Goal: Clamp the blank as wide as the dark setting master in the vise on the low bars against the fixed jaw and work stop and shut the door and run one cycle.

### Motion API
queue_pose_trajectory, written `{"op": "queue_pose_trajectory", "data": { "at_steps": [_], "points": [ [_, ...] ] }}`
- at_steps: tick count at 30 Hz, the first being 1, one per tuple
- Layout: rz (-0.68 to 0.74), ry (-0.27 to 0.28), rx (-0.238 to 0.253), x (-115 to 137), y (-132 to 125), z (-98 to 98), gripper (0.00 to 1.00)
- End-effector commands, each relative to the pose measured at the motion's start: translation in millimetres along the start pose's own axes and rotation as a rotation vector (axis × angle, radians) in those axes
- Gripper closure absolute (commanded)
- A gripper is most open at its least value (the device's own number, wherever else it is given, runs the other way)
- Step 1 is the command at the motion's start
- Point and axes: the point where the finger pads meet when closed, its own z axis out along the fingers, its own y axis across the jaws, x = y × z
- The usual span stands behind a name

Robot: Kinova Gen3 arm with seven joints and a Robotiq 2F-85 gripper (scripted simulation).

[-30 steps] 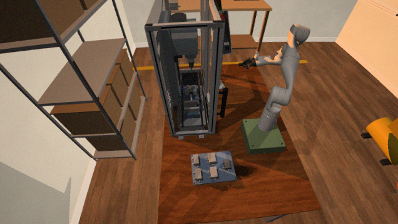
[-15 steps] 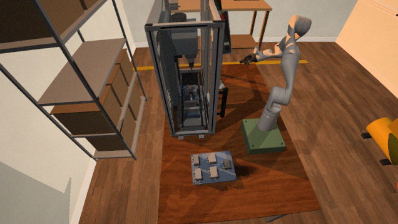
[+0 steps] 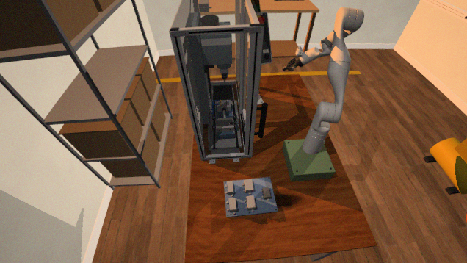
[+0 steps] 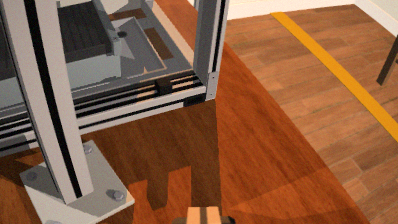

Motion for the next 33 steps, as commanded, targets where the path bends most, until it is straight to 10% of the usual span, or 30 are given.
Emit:
{"op": "queue_pose_trajectory", "data": {
  "at_steps": [1,10,15,27,33],
  "points": [
    [0.008,-0.136,0.028,20,-10,-23.6,0.9],
    [0.008,-0.136,0.028,20,-10,-23.6,0.9],
    [0.019,-0.363,0.047,56,-27,-68.3,0.9],
    [0.019,-0.363,0.047,56,-27,-68.3,0.9],
    [0.03,-0.591,0.068,92,-44,-112.9,0.9]
  ]
}}
